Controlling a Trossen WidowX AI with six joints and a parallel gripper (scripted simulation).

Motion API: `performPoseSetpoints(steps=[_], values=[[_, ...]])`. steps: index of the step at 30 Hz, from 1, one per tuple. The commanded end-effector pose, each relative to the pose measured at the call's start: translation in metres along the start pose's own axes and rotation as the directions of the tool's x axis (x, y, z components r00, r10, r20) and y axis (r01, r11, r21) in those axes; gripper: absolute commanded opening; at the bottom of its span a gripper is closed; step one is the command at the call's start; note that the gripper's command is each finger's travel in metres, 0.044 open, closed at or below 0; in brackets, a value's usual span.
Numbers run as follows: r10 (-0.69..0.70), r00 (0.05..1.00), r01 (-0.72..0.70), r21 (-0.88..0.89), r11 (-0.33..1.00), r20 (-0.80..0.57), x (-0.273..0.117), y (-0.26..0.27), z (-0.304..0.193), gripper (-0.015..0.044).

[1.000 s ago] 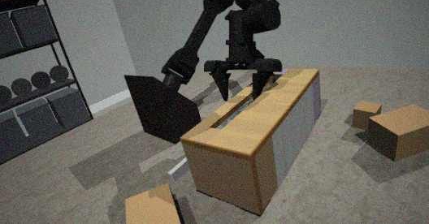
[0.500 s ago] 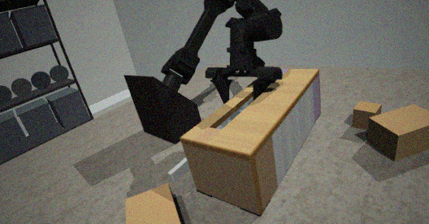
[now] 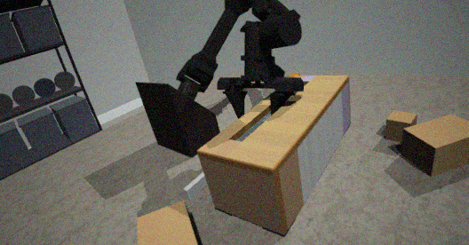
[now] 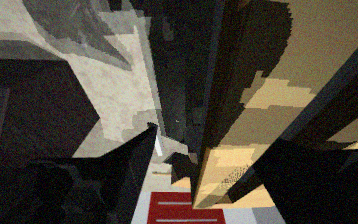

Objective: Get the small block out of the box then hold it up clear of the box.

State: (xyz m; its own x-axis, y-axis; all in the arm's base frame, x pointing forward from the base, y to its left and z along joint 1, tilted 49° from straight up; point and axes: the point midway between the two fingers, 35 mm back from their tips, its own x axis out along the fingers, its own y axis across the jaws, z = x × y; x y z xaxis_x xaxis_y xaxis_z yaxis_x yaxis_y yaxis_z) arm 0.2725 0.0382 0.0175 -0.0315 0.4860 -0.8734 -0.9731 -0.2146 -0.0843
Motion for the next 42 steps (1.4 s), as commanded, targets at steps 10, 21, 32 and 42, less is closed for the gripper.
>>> performPoseSetpoints(steps=[10,21,32,42], values=[[0.001,1.0,-0.001,-0.002,1.0,-0.004,0.01,0.0,-0.028,0.04],[0.001,1.0,-0.001,-0.002,1.0,-0.005,0.018,0.0,-0.051,0.04],[0.0,1.0,0.0,-0.002,1.0,-0.007,0.026,0.0,-0.073,0.04],[0.0,1.0,0.0,-0.002,1.0,-0.008,0.033,0.001,-0.093,0.04]])
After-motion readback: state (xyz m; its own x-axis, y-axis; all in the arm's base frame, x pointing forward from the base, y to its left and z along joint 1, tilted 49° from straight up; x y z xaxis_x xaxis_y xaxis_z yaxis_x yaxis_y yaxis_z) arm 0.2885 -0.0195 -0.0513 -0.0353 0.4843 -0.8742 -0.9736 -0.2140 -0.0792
